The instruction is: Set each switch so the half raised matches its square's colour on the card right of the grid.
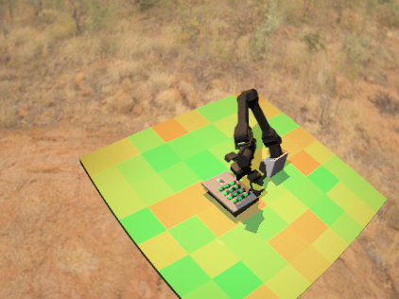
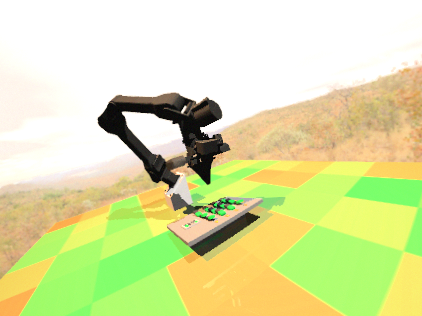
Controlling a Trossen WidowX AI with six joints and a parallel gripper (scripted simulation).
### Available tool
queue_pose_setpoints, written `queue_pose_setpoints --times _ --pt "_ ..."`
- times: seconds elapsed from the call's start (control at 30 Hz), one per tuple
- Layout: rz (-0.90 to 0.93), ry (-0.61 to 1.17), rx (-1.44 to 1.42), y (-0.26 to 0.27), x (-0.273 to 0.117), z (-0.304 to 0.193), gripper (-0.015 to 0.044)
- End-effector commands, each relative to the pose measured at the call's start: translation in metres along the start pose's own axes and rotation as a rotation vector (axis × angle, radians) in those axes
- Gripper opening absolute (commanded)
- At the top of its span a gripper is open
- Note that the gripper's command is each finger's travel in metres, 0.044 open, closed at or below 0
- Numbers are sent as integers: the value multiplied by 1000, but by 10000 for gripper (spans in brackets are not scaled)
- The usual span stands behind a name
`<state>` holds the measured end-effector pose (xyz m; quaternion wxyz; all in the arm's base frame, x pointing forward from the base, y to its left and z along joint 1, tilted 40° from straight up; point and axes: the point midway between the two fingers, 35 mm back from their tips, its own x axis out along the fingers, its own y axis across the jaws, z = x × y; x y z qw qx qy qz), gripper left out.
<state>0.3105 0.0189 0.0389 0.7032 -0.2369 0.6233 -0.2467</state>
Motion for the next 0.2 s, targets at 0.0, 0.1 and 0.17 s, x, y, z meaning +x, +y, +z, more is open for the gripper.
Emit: queue_pose_setpoints --times 0.0,0.1,0.17 --pt "3 4 0 3 0 -3 0" --pt "3 4 0 3 0 -3 0" --pt "3 4 0 3 0 -3 0"
